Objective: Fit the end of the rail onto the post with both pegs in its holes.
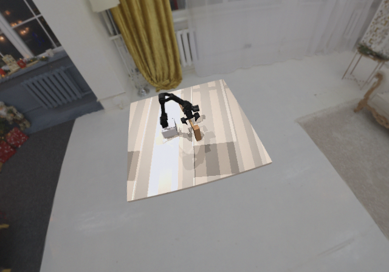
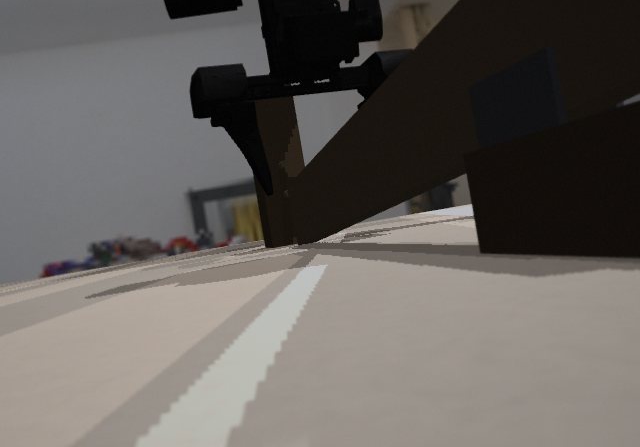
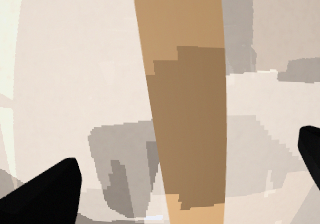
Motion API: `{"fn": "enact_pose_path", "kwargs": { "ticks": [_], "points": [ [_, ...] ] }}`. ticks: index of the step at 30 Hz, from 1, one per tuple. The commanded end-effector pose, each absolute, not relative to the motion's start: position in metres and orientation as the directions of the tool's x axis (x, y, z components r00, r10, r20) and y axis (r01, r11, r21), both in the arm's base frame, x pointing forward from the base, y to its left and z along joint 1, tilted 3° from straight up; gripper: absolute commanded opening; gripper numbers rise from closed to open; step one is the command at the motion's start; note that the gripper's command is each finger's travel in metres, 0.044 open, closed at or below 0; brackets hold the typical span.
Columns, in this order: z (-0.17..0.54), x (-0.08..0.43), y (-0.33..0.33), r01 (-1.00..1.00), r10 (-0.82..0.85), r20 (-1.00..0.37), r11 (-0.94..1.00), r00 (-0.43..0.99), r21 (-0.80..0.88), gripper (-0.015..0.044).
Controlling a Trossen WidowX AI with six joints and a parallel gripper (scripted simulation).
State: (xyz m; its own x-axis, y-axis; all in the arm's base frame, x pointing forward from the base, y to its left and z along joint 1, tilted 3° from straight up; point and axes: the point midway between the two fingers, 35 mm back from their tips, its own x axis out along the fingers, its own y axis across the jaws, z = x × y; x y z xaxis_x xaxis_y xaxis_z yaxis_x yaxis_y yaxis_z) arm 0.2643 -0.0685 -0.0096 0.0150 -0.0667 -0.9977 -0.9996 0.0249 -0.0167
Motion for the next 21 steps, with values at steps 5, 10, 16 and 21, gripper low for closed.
{"fn": "enact_pose_path", "kwargs": {
  "ticks": [5, 10, 16, 21],
  "points": [
    [-0.023, 0.264, -0.069, -1.000, -0.062, -0.998, 0.023, 0.017, -0.019, 0.0440],
    [-0.031, 0.263, -0.069, -1.000, -0.062, -0.998, 0.023, 0.017, -0.019, 0.0440],
    [-0.036, 0.262, -0.069, -1.000, -0.062, -0.998, 0.023, 0.017, -0.019, 0.0414],
    [-0.036, 0.262, -0.069, -1.000, -0.062, -0.998, 0.023, 0.017, -0.019, 0.0282]
  ]
}}
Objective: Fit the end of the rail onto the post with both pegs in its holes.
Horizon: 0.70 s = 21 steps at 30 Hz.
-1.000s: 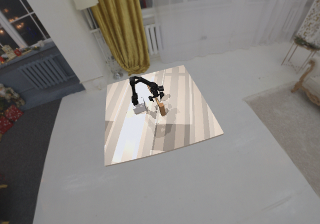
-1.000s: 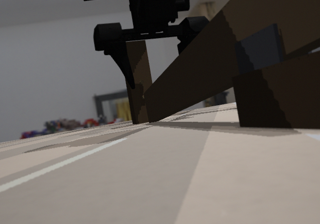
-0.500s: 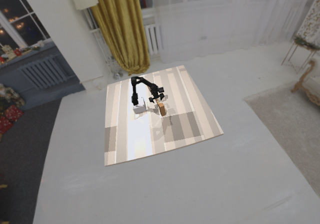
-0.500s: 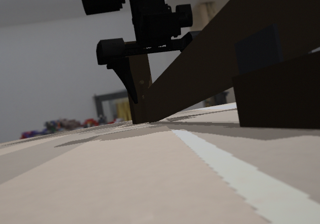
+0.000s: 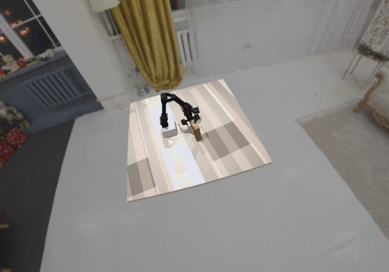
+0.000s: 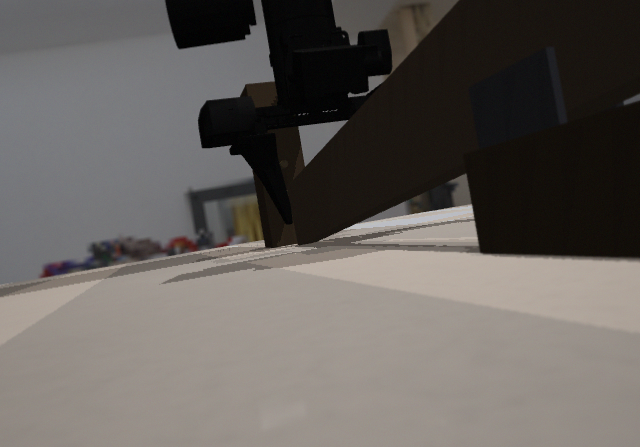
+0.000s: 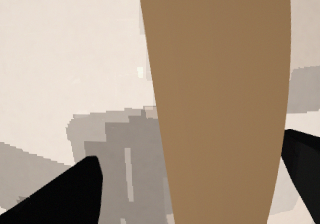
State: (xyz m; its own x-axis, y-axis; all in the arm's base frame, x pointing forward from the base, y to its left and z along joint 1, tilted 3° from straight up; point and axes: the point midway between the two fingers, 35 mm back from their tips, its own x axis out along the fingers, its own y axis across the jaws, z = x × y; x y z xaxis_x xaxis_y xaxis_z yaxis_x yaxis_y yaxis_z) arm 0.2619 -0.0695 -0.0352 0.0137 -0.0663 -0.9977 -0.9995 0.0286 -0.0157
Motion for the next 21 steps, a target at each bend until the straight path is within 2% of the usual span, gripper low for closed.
{"fn": "enact_pose_path", "kwargs": {
  "ticks": [1, 9, 16, 21],
  "points": [
    [-0.0358, 0.2623, -0.0690, -1.000, -0.062, -0.998, 0.023, 0.017, -0.019, 0.0256],
    [-0.0358, 0.2623, -0.0690, -1.000, -0.062, -0.998, 0.023, 0.017, -0.019, 0.0046],
    [-0.0358, 0.2623, -0.0690, -1.000, -0.062, -0.998, 0.023, 0.017, -0.019, 0.0000],
    [-0.0358, 0.2623, -0.0690, -1.000, -0.062, -0.998, 0.023, 0.017, -0.019, 0.0000]
  ]
}}
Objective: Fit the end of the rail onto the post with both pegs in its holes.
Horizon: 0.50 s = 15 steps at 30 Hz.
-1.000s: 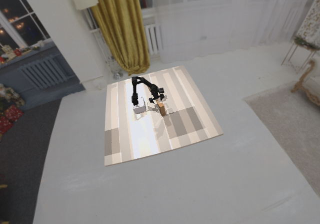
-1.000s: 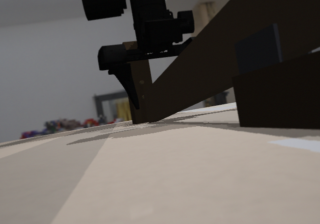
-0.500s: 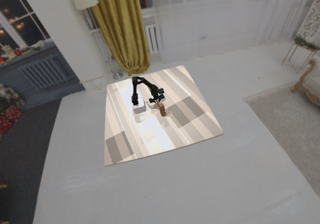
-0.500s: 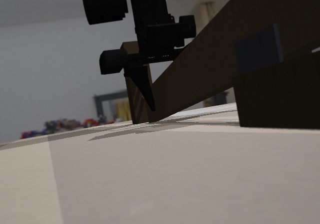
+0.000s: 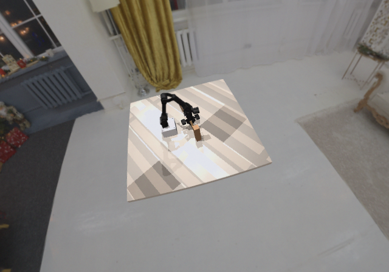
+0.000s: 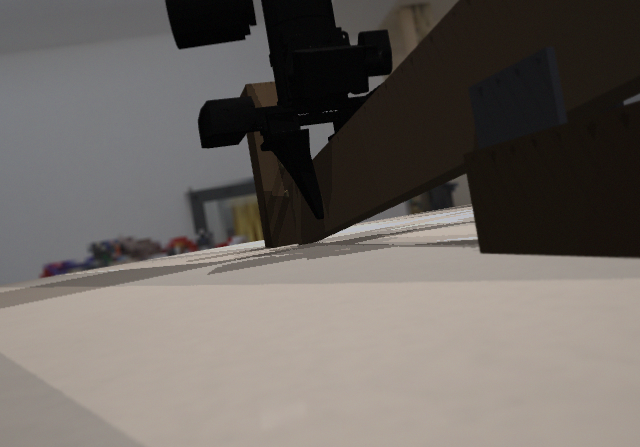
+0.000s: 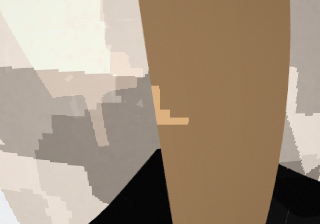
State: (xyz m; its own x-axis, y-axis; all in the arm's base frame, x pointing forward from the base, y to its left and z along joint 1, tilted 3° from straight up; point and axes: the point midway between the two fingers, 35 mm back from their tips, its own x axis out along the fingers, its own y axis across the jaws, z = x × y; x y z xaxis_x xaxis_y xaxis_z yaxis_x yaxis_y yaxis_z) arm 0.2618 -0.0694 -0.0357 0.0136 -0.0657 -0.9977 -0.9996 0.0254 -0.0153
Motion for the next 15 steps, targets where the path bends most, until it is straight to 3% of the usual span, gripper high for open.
{"fn": "enact_pose_path", "kwargs": {
  "ticks": [1, 15],
  "points": [
    [-0.0358, 0.2623, -0.0690, -1.000, -0.062, -0.998, 0.023, 0.017, -0.019, 0.0000],
    [-0.0320, 0.2617, -0.0693, -1.000, -0.062, -0.998, 0.023, 0.017, -0.018, 0.0000]
  ]
}}
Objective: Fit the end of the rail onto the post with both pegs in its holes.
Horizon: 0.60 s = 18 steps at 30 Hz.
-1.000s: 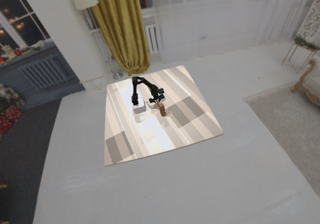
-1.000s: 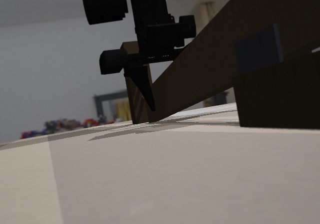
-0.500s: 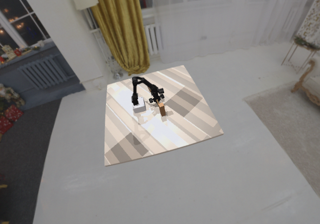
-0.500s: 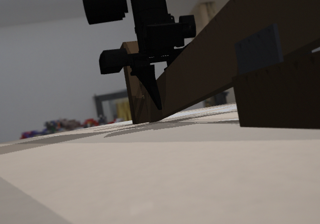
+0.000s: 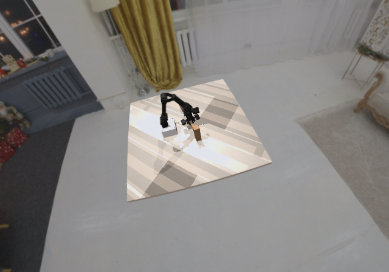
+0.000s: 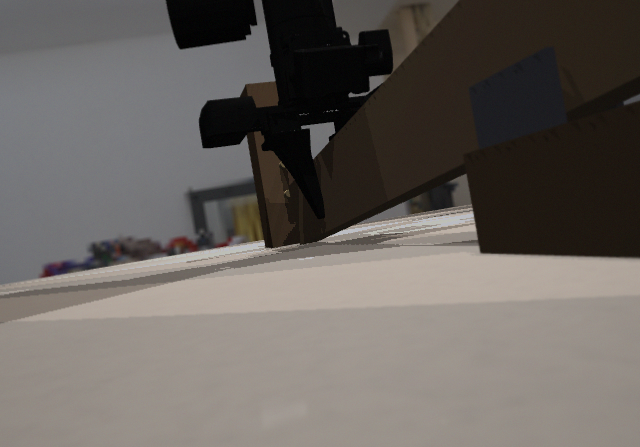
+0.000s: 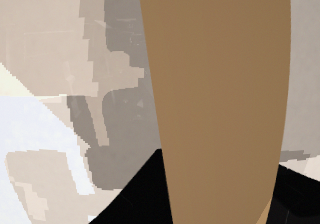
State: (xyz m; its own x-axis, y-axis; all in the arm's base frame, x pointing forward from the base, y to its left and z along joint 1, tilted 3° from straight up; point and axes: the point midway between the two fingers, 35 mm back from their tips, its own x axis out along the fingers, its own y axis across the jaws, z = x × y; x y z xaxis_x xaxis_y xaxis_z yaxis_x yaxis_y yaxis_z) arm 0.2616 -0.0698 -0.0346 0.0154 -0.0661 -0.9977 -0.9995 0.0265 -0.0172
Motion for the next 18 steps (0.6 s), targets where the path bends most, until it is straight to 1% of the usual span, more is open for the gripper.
{"fn": "enact_pose_path", "kwargs": {
  "ticks": [1, 18],
  "points": [
    [-0.0315, 0.2617, -0.0693, -1.000, -0.062, -0.998, 0.023, 0.017, -0.019, 0.0000],
    [-0.0229, 0.2635, -0.0688, -1.000, -0.062, -0.998, 0.023, 0.017, -0.019, 0.0000]
  ]
}}
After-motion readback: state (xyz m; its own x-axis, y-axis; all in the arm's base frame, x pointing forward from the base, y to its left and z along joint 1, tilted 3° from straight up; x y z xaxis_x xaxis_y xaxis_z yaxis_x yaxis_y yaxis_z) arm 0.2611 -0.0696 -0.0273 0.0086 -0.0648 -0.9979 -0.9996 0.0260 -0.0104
